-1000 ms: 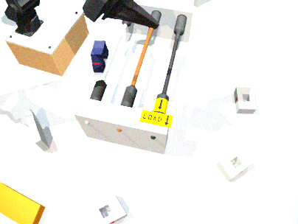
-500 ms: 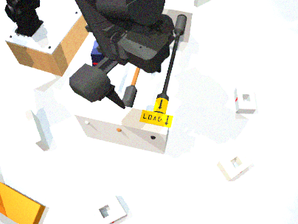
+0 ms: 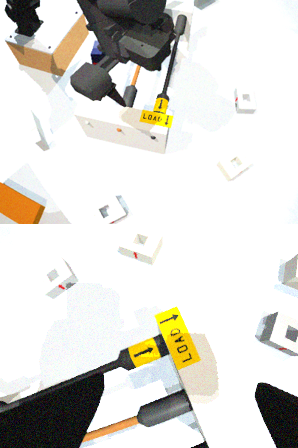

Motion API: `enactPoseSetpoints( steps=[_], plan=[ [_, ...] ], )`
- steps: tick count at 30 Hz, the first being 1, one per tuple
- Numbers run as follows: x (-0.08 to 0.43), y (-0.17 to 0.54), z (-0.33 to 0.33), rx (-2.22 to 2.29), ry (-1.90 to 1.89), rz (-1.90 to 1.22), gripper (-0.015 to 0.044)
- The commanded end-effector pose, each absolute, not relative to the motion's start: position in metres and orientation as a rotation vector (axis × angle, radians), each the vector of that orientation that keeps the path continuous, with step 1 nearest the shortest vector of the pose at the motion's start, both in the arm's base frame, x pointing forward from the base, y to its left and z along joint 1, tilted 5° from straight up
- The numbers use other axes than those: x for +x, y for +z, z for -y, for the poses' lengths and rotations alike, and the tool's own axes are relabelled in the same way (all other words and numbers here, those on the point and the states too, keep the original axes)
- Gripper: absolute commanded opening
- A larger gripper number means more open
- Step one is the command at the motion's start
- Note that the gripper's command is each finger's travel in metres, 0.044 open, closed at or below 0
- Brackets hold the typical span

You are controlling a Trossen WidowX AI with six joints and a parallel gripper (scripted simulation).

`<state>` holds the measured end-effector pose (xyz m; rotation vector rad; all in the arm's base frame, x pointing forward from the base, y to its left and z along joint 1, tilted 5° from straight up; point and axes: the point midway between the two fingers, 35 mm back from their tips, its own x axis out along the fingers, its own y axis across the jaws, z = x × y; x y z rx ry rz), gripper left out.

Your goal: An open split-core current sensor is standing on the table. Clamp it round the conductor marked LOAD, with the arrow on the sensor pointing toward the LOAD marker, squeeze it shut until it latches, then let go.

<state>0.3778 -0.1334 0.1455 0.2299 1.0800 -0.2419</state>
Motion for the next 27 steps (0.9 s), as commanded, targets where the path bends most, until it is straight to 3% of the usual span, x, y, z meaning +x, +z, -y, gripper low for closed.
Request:
enactPoseSetpoints(
  steps=[1, 13, 27],
  plan=[
    [0.358, 0.132, 0.101, 0.174, -0.164, -1.151, 0.044],
    [0.212, 0.06, -0.012, -0.175, 0.24, -1.465, 0.044],
    [0.212, 0.046, -0.014, -0.18, 0.246, -1.469, 0.044]
  ],
)
